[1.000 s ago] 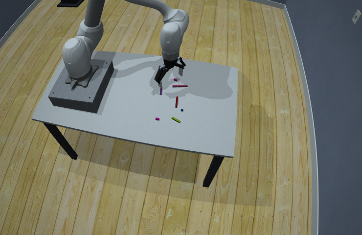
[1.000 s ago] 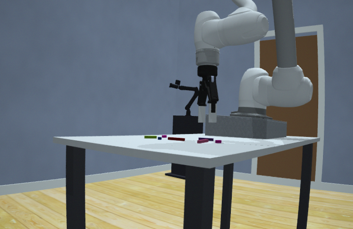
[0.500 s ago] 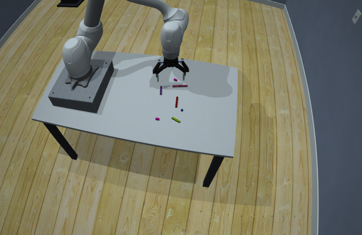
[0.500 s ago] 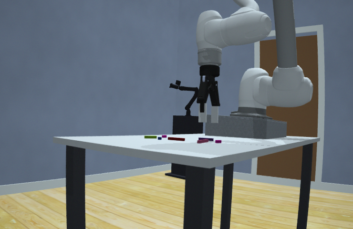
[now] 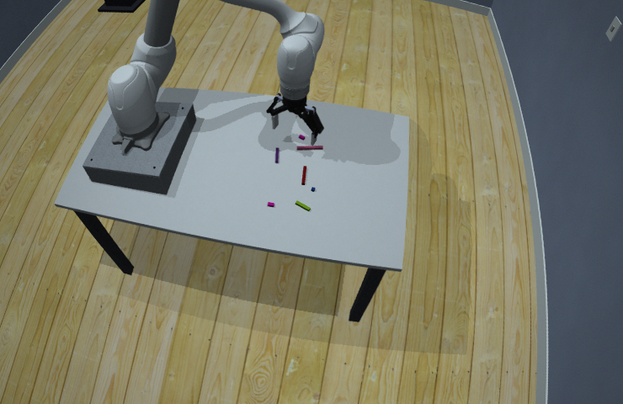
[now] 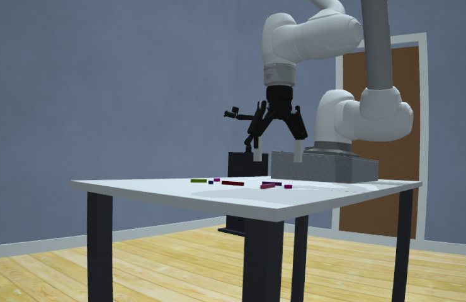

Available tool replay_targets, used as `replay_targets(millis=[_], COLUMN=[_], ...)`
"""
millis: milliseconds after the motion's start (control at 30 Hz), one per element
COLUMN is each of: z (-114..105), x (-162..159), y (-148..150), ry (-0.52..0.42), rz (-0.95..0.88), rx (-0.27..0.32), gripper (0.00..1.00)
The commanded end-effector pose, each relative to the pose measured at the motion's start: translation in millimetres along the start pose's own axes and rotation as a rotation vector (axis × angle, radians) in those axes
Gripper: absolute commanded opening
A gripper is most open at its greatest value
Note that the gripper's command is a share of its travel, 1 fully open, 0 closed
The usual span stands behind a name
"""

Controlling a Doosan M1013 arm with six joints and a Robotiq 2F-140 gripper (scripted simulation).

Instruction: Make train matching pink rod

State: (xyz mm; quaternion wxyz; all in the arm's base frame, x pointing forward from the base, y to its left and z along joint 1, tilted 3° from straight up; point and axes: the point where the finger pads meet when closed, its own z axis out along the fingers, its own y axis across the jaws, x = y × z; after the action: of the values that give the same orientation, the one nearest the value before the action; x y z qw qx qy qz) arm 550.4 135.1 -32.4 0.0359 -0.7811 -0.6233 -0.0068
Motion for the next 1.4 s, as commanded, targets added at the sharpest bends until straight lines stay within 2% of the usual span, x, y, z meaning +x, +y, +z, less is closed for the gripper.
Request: replay_targets(millis=[0,33,200,333,1367], z=[-0.1,-0.1,0.0,0.0,0.1], x=[1.9,1.9,5.5,6.7,6.8], y=[-0.7,-0.7,-2.0,-2.4,-2.5], ry=[-0.017,-0.017,-0.016,-0.016,-0.016], rz=[0.127,0.127,0.358,0.433,0.441], rx=[-0.005,-0.005,-0.006,-0.007,-0.007], gripper=[1.00,1.00,1.00,1.00,1.00])
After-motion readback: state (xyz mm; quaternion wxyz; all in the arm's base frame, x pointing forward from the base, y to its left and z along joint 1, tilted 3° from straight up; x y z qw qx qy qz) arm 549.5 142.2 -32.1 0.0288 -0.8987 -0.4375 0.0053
